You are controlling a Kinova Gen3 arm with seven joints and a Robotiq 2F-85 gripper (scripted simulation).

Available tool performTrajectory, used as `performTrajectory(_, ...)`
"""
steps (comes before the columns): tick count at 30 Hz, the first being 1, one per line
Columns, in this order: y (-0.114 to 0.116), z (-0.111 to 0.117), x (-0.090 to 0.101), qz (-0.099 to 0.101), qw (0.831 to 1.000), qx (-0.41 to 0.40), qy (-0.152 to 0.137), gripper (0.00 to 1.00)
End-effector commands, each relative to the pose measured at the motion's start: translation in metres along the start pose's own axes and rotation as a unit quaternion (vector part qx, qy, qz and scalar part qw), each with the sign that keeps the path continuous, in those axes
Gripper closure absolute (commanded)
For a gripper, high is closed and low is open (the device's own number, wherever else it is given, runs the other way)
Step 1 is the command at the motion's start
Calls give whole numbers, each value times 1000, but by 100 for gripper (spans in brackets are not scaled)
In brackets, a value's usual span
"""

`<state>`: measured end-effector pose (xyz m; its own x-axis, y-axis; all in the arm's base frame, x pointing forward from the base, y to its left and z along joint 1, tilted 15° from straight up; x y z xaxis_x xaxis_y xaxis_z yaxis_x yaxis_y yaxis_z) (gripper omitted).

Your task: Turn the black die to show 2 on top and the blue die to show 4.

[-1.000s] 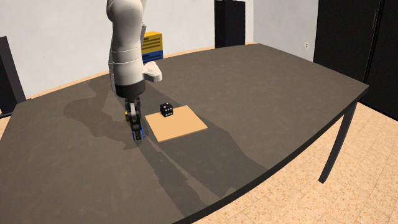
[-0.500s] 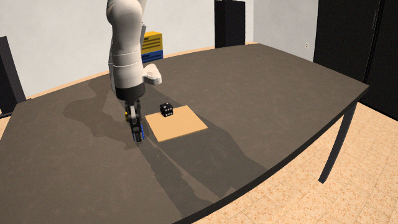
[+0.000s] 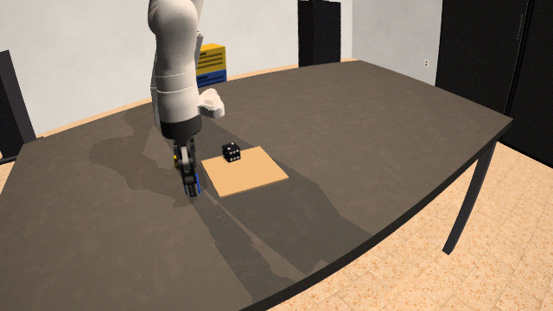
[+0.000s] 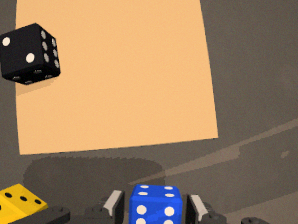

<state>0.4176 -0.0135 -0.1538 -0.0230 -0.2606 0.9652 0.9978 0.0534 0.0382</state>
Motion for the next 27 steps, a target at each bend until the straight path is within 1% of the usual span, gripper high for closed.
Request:
performTrajectory(1, 1, 0, 1, -1, 1000, 0, 0, 54)
performTrajectory(11, 1, 0, 1, -1, 1000, 0, 0, 54)
performTrajectory(12, 1, 0, 1, -1, 1000, 0, 0, 74)
performTrajectory(27, 1, 0, 1, -1, 1000, 0, 0, 74)
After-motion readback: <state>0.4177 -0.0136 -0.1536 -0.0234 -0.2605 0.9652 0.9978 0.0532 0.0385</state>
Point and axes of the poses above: the point where the finger pads meet when closed, its own x axis back along the fingers, its own y axis across the jaws, z = x × y, the point moved 9 cm from there along x, back along the fingers, and after that the axes turned 9 degrees about x, right-handed, at the moved point
